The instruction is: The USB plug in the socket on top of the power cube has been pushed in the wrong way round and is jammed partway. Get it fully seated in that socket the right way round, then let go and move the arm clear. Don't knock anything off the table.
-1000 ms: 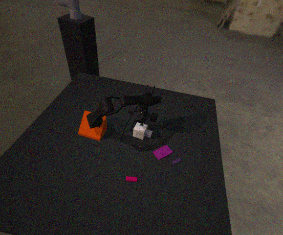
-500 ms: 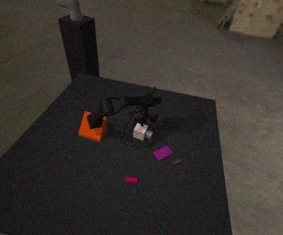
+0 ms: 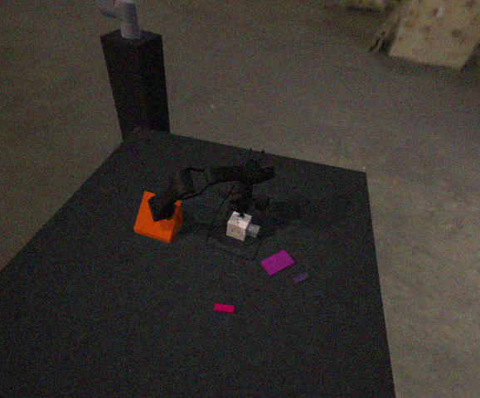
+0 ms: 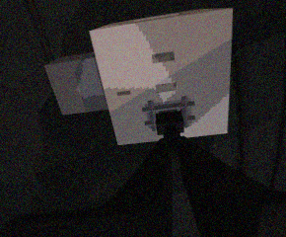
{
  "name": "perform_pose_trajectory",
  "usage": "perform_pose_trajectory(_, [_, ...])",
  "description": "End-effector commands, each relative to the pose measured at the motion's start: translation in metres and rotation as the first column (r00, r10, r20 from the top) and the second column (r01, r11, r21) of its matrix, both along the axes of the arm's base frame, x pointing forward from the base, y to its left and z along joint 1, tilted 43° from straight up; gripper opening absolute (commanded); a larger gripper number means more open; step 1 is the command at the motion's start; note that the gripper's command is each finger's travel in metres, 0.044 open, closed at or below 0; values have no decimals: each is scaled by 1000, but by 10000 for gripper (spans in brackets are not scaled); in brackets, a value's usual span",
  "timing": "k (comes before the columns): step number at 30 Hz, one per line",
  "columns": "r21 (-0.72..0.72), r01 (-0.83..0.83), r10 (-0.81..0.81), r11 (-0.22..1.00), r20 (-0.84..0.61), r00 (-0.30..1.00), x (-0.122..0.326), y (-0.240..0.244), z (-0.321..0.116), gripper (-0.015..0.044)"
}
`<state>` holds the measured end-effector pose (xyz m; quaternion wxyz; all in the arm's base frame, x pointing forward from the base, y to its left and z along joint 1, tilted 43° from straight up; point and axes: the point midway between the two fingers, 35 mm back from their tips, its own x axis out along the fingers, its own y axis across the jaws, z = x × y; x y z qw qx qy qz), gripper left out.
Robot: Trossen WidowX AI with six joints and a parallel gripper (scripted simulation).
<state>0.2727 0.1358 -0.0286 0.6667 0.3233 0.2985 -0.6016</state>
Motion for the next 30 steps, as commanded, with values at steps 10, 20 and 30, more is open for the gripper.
perform_pose_trajectory(10, [0, 0, 0, 1000, 1, 1000, 0, 0, 0, 95])
perform_pose_trajectory(20, [0, 0, 0, 1000, 1, 1000, 0, 0, 0, 95])
perform_pose_trajectory(30, [0, 1, -1, 1000, 0, 1000, 0, 4, 4, 95])
